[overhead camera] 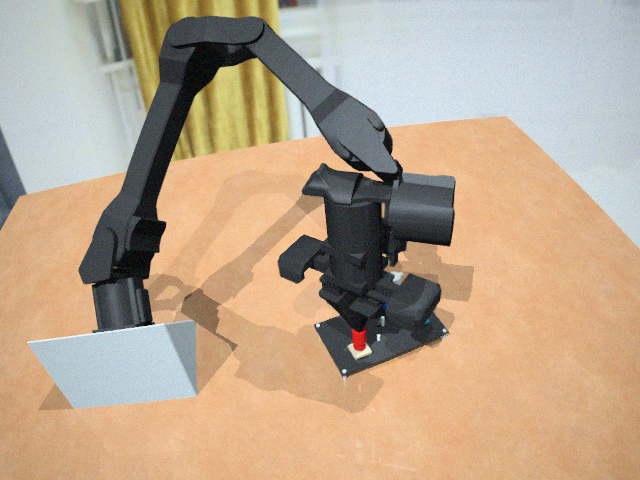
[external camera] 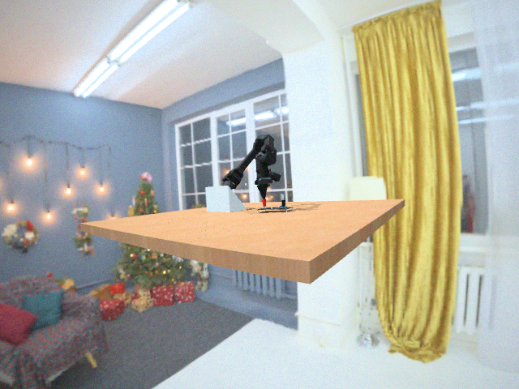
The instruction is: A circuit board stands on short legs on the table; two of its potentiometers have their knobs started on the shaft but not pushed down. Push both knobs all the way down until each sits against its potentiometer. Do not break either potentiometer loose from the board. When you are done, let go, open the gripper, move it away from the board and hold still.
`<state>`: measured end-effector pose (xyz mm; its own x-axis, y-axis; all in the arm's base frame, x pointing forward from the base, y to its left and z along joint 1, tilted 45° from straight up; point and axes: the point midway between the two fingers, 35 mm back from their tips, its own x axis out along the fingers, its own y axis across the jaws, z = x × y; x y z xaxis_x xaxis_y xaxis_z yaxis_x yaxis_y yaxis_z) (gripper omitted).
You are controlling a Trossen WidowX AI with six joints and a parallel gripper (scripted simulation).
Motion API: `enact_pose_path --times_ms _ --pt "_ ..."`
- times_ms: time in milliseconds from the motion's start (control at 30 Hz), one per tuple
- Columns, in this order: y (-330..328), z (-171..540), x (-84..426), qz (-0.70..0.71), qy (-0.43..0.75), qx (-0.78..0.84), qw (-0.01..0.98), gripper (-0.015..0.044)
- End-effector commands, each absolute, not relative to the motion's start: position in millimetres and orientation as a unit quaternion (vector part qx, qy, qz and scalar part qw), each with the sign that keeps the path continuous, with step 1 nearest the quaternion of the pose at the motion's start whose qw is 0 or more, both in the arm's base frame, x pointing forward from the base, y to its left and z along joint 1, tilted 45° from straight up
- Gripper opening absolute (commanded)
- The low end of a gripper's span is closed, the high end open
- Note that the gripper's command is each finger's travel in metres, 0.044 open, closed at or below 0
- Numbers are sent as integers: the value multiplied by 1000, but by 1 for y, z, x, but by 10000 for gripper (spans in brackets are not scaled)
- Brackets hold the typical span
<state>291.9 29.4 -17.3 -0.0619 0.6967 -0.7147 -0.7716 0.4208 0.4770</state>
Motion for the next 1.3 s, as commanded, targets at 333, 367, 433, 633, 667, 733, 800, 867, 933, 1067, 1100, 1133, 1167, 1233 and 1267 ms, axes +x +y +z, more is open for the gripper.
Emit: enact_pose_path --times_ms 333,367,433,633,667,733,800,867,933,1067,1100,1133,1167,1233,1267 --pt "23 -11 293 537 492 -38 684 131" --pt "23 -11 293 537 492 -38 684 157" --pt "23 -11 293 537 492 -38 684 210" --pt "18 1 303 496 525 -36 691 53" --pt "18 2 304 487 534 -23 691 26" --pt "19 5 307 470 549 1 691 0" --pt "20 8 310 451 565 26 690 0" --pt "20 11 312 433 579 50 689 0" --pt "21 14 315 414 594 75 686 0" --pt "23 20 320 374 620 123 679 0" --pt "23 22 321 364 626 136 676 0" --pt "24 23 322 354 632 148 674 0" --pt "24 25 323 343 638 160 671 0" --pt "25 28 326 322 649 183 664 0" --pt "25 30 327 312 654 195 661 0"
